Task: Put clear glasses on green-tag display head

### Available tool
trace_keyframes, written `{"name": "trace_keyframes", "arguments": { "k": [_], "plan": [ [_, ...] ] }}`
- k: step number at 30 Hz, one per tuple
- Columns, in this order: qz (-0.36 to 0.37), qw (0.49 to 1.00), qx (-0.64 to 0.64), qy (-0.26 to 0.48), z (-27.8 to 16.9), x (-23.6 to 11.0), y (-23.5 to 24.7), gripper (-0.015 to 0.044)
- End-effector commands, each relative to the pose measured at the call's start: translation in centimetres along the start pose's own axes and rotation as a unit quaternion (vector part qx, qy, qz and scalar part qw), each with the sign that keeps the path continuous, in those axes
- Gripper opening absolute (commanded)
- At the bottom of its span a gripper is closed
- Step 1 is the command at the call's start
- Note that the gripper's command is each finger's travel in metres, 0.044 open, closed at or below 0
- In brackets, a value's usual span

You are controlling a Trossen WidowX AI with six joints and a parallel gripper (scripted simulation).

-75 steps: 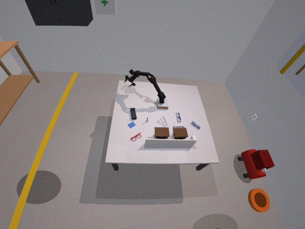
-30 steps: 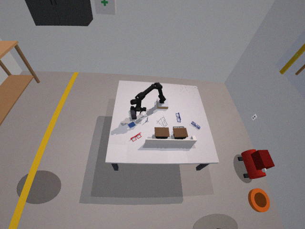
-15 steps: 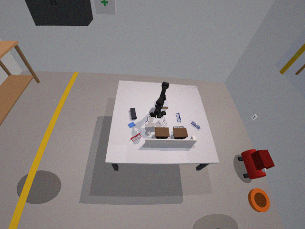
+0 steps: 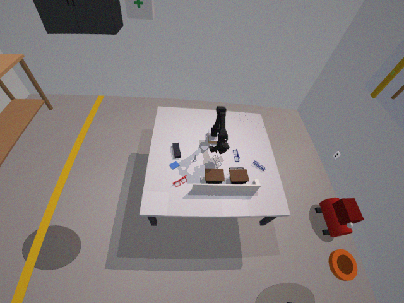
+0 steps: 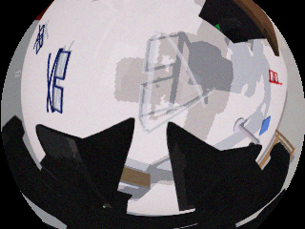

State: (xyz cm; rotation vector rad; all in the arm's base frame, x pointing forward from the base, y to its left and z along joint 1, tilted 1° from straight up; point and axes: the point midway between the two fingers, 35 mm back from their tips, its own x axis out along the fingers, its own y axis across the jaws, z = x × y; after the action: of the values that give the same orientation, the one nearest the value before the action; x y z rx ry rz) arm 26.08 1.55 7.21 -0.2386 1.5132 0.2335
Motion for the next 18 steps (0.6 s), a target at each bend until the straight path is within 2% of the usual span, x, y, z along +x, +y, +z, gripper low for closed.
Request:
{"name": "trace_keyframes", "arguments": {
  "k": [1, 18],
  "plan": [
    [-0.003, 1.0, 0.002, 0.003, -0.3, 0.0, 0.1, 0.012],
    [-0.003, 1.0, 0.002, 0.003, -0.1, 1.6, 0.3, 0.012]
  ]
}}
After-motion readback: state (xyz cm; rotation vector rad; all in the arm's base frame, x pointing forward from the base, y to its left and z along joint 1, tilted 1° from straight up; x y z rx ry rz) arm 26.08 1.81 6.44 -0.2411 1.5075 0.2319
